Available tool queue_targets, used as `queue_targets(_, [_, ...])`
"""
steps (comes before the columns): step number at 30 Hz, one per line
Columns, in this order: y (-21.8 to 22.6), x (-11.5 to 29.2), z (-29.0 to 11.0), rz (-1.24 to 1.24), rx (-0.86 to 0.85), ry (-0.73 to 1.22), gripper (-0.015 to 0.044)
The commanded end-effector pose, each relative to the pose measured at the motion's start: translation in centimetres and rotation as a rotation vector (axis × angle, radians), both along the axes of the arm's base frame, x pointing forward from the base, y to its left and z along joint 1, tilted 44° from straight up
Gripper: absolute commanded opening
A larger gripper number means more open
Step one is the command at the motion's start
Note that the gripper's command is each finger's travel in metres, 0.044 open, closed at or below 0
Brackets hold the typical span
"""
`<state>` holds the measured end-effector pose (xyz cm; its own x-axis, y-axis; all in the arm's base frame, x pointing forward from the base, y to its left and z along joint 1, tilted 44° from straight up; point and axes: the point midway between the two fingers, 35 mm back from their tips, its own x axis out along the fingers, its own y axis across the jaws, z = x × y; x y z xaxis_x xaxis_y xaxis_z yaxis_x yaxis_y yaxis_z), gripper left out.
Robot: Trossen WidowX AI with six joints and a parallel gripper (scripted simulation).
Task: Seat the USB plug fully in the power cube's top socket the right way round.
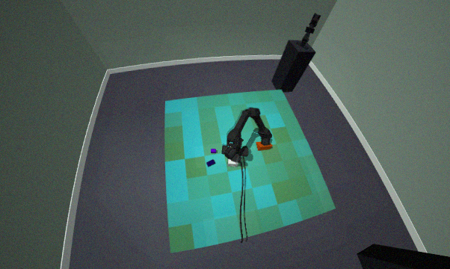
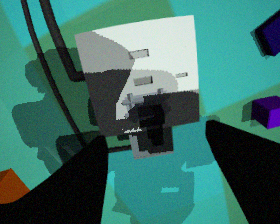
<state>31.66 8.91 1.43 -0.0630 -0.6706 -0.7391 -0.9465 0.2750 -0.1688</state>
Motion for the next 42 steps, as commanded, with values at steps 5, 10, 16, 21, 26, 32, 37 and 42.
queue_targets(5, [0.02, 0.00, 0.01, -0.001, 0.001, 0.000, 0.0072])
queue_targets(10, [0.02, 0.00, 0.01, -0.001, 0.001, 0.000, 0.0000])
queue_targets(16, [0.02, 0.00, 0.01, -0.001, 0.001, 0.000, 0.0000])
queue_targets(21, [0.02, 0.00, 0.01, -0.001, 0.001, 0.000, 0.0000])
queue_targets(26, [0.01, -0.02, 0.00, -0.001, 0.001, 0.001, 0.0000])
queue_targets(32, [0.26, 0.00, 0.26, -0.001, 0.001, 0.001, 0.0000])
queue_targets(37, [0.49, 0.02, 0.51, -0.001, 0.001, 0.001, 0.0000])
queue_targets(42, [0.71, 0.04, 0.75, -0.001, 0.001, 0.001, 0.0000])
